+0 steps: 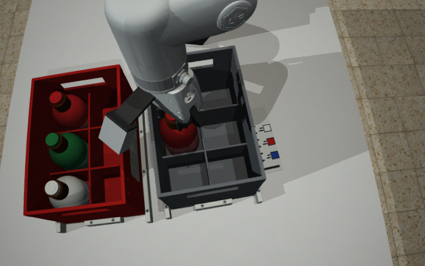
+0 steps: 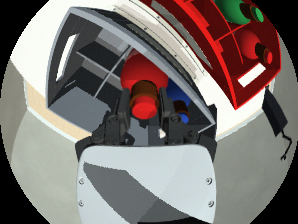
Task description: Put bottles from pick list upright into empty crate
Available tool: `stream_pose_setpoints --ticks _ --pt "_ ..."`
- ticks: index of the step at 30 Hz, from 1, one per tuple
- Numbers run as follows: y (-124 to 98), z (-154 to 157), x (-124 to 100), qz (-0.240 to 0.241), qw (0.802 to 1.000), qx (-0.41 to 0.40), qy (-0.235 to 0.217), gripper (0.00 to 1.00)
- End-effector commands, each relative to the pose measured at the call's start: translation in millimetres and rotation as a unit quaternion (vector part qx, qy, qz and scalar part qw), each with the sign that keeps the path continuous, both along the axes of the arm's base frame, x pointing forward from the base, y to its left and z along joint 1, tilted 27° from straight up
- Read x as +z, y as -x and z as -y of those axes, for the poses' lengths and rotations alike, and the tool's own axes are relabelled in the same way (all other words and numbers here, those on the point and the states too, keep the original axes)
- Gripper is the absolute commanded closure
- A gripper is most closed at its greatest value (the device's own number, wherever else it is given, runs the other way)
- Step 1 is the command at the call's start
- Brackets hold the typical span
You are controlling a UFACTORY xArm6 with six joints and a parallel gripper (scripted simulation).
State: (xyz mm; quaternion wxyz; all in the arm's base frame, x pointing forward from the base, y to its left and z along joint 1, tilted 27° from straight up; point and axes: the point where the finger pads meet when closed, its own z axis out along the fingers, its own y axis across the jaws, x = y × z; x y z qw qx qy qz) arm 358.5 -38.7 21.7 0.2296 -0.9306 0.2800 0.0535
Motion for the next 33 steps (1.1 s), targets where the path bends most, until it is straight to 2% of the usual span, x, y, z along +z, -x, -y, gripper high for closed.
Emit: stream_pose_setpoints --ticks 1,33 --pt "-1 1 1 0.002 1.0 0.0 0.001 1.0" --pt "-2 -5 -11 0.002 1.0 0.0 0.001 1.0"
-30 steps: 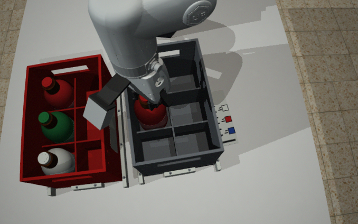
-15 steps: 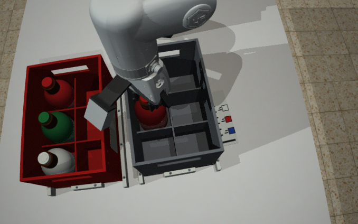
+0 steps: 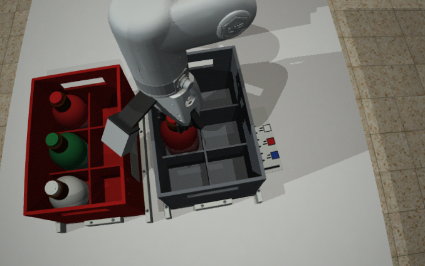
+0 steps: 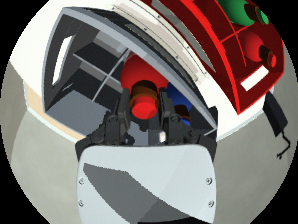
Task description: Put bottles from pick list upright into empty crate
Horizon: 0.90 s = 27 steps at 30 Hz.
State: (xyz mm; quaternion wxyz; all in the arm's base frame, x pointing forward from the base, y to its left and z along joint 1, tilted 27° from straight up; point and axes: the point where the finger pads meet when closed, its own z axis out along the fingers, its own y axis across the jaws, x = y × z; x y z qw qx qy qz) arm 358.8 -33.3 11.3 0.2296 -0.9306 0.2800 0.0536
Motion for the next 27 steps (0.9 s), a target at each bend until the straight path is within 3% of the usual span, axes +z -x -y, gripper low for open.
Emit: stream_pose_setpoints --ticks 1,27 --pt "-1.6 0.1 -0.6 0.002 1.0 -0.001 0.001 1.0" --pt "-1.9 -5.0 -10.4 0.002 1.0 -0.001 0.001 1.0"
